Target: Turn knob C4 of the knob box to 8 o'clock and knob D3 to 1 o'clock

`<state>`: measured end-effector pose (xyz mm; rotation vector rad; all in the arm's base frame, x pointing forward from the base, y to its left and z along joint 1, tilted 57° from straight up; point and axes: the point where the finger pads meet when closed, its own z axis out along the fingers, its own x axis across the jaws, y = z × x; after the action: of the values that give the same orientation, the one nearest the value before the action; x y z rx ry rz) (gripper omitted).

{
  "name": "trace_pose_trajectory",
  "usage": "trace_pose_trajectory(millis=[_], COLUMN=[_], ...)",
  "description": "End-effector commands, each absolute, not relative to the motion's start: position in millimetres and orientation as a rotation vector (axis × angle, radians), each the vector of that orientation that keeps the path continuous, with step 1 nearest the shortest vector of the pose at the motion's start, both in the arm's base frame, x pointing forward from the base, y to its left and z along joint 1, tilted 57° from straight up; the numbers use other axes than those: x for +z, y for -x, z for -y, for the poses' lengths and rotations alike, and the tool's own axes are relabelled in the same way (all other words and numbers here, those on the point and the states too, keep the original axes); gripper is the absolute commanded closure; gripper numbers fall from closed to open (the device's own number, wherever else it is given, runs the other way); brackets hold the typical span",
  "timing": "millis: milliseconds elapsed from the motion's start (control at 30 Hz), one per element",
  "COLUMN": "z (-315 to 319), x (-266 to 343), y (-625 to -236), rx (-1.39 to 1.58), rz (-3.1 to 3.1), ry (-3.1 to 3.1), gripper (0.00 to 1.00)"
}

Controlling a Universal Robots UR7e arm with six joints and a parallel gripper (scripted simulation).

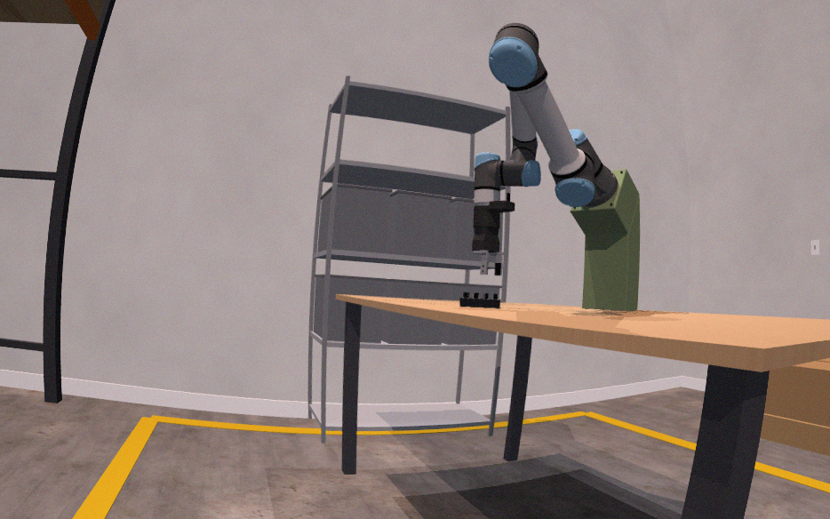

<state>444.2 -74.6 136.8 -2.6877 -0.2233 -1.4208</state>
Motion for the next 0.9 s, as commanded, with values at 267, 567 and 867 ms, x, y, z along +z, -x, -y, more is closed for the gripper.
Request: trace_pose_trajectory(millis=[267, 567, 867], z=[55.6, 45.4, 35.1], x=[144.2, 148.8, 154.2], y=[-447.1, -448.4, -449.7], rx=[-1.501, -1.538, -1.570], rz=[0.677, 0.933, 1.209], ry=[2.740, 2.741, 2.721], gripper=[0.00, 0.00, 0.00])
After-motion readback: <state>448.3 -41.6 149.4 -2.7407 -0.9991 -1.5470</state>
